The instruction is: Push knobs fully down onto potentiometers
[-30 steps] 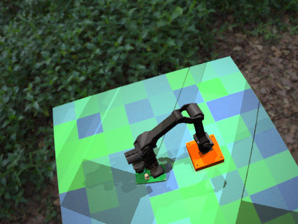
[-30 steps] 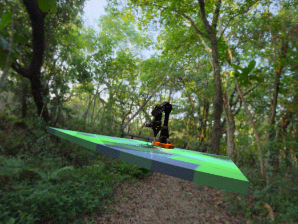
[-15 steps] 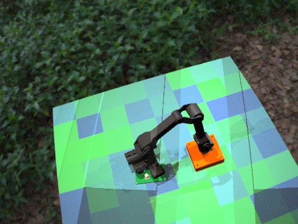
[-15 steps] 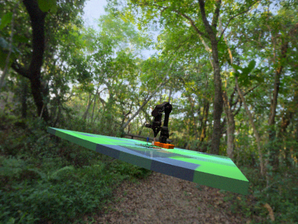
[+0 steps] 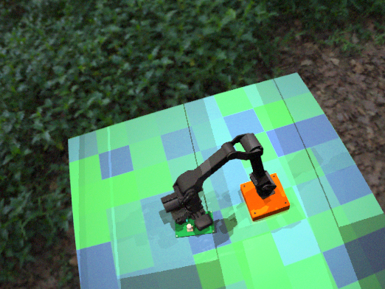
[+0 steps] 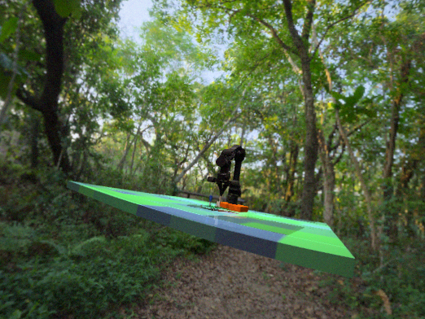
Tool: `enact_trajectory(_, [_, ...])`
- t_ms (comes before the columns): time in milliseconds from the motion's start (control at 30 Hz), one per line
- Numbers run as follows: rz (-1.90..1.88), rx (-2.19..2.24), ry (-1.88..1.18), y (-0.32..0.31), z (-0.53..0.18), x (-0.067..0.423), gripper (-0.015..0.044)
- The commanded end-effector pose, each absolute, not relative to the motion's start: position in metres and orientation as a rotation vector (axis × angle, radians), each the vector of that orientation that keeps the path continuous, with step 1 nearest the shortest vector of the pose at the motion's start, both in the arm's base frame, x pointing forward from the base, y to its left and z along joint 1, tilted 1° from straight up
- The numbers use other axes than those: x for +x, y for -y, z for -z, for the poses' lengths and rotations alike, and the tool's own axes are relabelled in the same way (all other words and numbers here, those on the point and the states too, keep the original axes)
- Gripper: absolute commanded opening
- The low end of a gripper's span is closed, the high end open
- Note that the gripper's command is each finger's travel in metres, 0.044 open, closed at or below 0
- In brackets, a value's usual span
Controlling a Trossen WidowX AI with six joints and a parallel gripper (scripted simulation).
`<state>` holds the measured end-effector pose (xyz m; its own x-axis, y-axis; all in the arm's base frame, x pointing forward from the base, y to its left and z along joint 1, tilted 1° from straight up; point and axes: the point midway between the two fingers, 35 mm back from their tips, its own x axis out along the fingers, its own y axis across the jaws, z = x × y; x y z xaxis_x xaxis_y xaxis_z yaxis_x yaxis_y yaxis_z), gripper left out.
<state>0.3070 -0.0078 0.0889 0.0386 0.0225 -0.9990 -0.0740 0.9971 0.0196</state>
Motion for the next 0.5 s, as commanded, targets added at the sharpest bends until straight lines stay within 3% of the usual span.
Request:
enact_trajectory(0, [-0.074,-0.048,-1.530,0.0084,-0.0891,0.3073,0.0000])
enact_trajectory(467, [-0.074,-0.048,-1.530,0.0083,-0.0815,0.3076,0.0000])
